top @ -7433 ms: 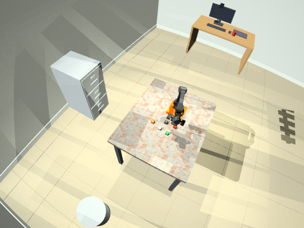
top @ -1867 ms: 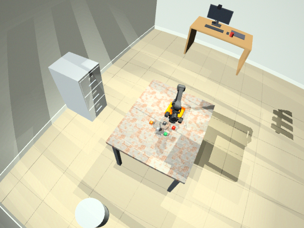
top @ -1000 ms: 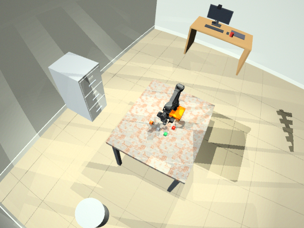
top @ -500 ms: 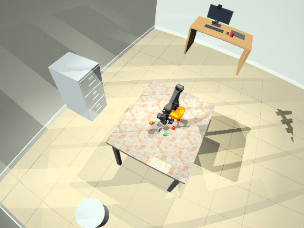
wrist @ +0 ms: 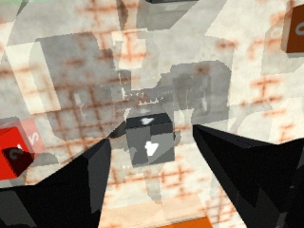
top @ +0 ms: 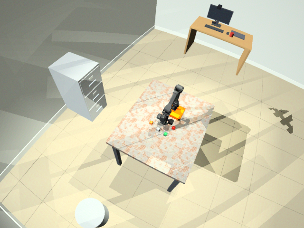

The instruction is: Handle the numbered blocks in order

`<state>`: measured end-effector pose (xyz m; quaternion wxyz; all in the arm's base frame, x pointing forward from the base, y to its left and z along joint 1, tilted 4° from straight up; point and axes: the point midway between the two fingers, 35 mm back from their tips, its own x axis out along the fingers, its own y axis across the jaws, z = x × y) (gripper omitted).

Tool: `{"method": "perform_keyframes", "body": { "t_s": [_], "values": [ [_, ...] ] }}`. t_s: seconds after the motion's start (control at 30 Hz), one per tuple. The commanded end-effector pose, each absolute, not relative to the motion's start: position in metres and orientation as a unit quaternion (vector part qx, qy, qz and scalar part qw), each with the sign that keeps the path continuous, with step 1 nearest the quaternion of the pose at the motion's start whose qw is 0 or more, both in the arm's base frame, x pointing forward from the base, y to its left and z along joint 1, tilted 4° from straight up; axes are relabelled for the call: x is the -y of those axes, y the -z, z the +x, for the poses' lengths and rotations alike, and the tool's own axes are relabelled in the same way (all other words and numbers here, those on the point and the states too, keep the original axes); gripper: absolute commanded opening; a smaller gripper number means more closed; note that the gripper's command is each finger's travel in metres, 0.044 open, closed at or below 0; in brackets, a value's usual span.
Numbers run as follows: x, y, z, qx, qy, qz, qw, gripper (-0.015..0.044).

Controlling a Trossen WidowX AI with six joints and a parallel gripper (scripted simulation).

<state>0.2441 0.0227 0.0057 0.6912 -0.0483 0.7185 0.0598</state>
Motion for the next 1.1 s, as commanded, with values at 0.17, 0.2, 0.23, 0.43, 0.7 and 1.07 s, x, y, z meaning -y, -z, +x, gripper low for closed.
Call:
{"method": "perform_keyframes", "body": {
  "t_s": [0.17,0.2,0.23,0.43,0.7,1.07],
  "values": [
    [-0.022,-0.005,0.244,-0.719,-0.059,-0.051,0.691,0.0120],
    [-0.022,-0.005,0.244,-0.719,-0.059,-0.051,0.691,0.0120],
    [-0.022,-0.005,0.244,-0.719,-0.059,-0.051,0.691,0.0120],
    [-0.022,-0.005,0.244,-0.719,-0.059,-0.051,0.691,0.0120],
    [-0.022,-0.009,0.244,-0.719,-0.059,-0.051,0.691,0.0120],
    [-0.022,-0.020,0.245,-0.719,-0.059,-0.051,0.691,0.0120]
  ]
}}
